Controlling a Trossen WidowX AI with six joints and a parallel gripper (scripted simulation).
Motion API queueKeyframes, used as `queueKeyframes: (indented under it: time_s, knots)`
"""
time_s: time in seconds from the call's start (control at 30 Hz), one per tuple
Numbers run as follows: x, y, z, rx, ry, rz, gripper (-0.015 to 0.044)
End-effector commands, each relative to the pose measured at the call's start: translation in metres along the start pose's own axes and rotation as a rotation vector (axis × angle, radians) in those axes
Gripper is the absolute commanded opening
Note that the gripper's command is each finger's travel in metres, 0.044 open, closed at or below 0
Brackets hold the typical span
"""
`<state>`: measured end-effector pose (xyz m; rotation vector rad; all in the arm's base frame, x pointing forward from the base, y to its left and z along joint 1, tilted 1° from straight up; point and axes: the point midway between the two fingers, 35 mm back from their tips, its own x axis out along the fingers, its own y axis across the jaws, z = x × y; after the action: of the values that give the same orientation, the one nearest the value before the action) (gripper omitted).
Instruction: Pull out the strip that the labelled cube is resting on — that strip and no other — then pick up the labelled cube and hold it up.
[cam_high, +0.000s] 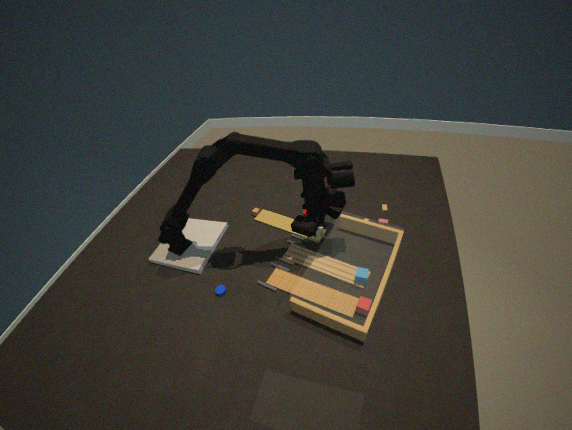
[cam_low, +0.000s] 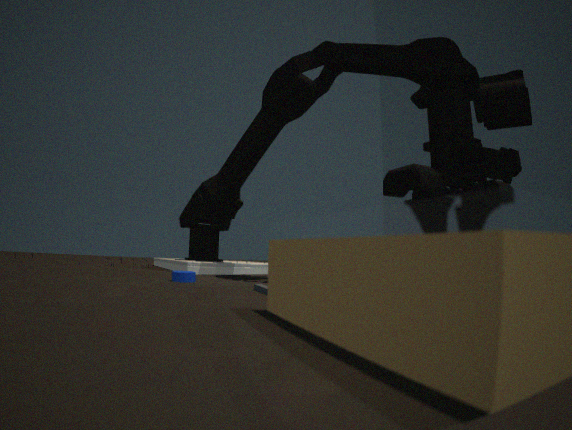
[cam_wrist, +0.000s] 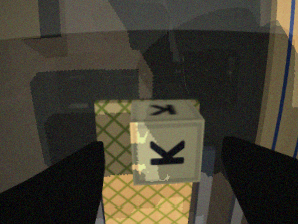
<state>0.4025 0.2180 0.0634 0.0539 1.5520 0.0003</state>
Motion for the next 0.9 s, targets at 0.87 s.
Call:
queueKeyframes:
  time_s: [0.87]
  knots:
    - [0.022, -0.001, -0.001, -0.001, 0.002, -0.001, 0.0046]
